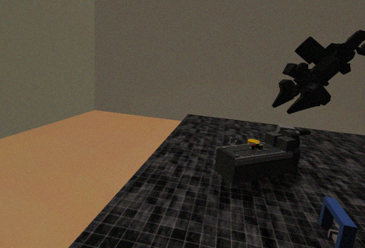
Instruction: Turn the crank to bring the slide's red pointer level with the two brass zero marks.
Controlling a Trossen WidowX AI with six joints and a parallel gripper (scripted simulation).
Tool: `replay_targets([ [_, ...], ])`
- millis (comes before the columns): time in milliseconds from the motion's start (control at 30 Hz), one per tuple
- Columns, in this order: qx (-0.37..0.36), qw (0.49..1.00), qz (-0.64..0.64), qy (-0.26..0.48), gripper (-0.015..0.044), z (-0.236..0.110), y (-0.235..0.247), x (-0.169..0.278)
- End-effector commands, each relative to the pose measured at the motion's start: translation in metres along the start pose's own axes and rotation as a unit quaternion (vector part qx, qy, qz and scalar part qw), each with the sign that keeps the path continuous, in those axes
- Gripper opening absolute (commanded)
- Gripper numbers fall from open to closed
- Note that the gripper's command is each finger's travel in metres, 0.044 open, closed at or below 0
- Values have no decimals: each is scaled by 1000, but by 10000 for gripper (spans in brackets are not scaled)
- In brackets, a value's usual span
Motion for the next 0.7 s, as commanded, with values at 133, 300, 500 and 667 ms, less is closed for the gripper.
replay_targets([
  [133, -44, 998, -49, 2, 440, -18, -28, 26],
  [300, -74, 994, -81, -5, 440, -33, -42, 45],
  [500, -109, 987, -118, -19, 440, -51, -55, 68],
  [667, -132, 980, -144, -31, 440, -65, -61, 86],
])
Point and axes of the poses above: the point midway between the two fingers, 35 mm back from their tips, its own z axis out along the fingers, its own y axis across the jaws, x = y × z, the point moved 6 cm from there along -z, back along the fingers, and after that the axes turned 5 degrees about -z, right-handed, at the moved point
